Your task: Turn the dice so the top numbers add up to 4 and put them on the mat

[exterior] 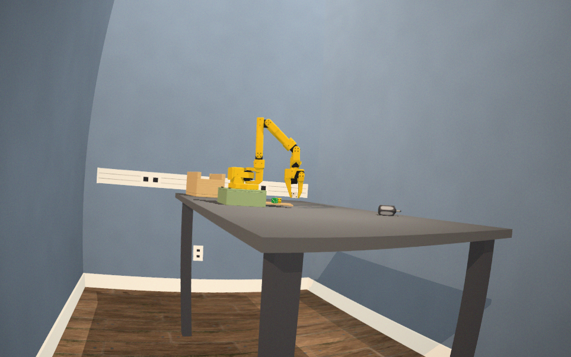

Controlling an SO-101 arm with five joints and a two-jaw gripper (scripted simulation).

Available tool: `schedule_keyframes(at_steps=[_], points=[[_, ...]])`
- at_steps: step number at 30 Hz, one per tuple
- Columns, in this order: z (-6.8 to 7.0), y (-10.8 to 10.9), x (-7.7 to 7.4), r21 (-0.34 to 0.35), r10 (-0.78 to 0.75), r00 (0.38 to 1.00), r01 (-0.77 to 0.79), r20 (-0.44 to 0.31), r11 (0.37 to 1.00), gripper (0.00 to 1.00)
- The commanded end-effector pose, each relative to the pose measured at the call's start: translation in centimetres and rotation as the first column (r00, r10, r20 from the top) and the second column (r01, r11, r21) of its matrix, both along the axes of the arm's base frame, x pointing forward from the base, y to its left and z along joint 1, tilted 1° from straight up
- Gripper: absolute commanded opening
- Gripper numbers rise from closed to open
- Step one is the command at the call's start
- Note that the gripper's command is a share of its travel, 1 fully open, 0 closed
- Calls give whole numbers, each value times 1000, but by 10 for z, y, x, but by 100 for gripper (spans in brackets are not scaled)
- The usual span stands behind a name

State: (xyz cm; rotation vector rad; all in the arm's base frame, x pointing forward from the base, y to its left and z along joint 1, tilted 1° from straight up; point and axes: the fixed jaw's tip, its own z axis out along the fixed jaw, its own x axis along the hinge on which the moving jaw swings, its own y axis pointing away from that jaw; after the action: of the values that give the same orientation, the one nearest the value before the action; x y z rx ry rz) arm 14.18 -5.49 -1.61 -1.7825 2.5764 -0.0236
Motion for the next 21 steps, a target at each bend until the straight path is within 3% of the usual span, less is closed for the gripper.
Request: schedule_keyframes(at_steps=[1,21], points=[[-6,0,-4,8,-21,1000,21,-16,1000,0],[-13,0,-4,8,-21,1000,21,-16,1000,0]])
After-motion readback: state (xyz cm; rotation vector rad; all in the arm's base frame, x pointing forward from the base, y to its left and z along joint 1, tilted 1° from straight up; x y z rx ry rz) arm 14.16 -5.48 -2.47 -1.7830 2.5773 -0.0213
